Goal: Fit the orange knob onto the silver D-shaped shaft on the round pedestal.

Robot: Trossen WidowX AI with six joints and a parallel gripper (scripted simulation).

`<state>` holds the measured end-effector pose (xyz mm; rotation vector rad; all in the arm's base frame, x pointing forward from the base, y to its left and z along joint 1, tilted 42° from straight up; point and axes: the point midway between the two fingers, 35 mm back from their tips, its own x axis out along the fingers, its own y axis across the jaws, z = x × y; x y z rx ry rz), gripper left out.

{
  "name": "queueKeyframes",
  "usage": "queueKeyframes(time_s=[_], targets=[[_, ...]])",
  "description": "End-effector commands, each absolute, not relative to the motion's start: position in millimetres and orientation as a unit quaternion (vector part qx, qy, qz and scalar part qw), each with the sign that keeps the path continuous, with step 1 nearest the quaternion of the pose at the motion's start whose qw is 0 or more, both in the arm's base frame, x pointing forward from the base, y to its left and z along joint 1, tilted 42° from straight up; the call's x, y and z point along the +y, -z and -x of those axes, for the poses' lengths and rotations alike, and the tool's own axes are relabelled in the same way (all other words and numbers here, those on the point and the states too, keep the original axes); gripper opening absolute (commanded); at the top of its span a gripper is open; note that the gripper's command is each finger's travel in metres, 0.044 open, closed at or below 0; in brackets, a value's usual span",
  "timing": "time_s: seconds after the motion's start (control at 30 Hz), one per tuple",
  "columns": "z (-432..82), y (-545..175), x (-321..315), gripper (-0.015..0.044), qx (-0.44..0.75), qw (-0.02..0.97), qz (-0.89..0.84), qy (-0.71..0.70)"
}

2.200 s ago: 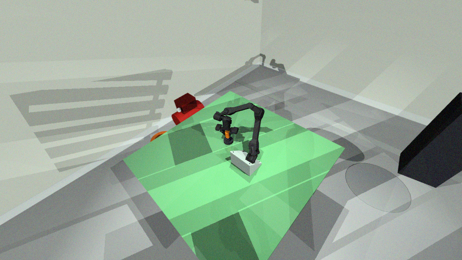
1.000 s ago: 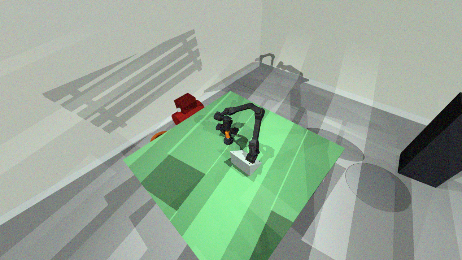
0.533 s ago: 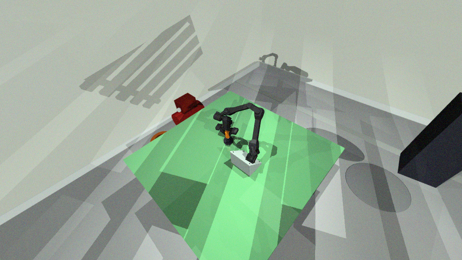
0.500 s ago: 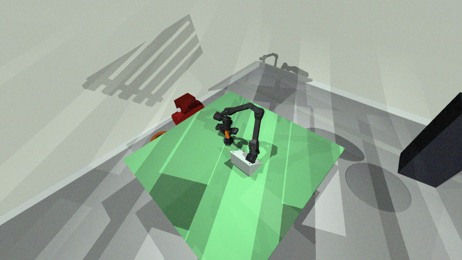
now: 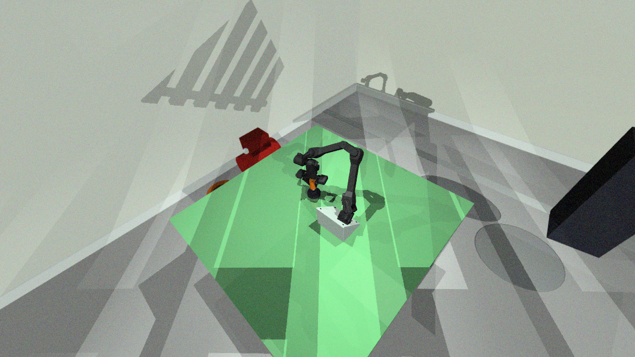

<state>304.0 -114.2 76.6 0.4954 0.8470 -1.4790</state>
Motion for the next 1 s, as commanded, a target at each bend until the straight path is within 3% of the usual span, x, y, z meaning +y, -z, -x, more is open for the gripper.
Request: queueKeyframes(time_s=[0.0,0.97], targets=[[-302.1,-74.3,-113.8,0.0,0.37,0.631,-0.218,0.646],[-303.6,-72.0,-116.1,0.0,0.37,0.631,-0.218,0.646]])
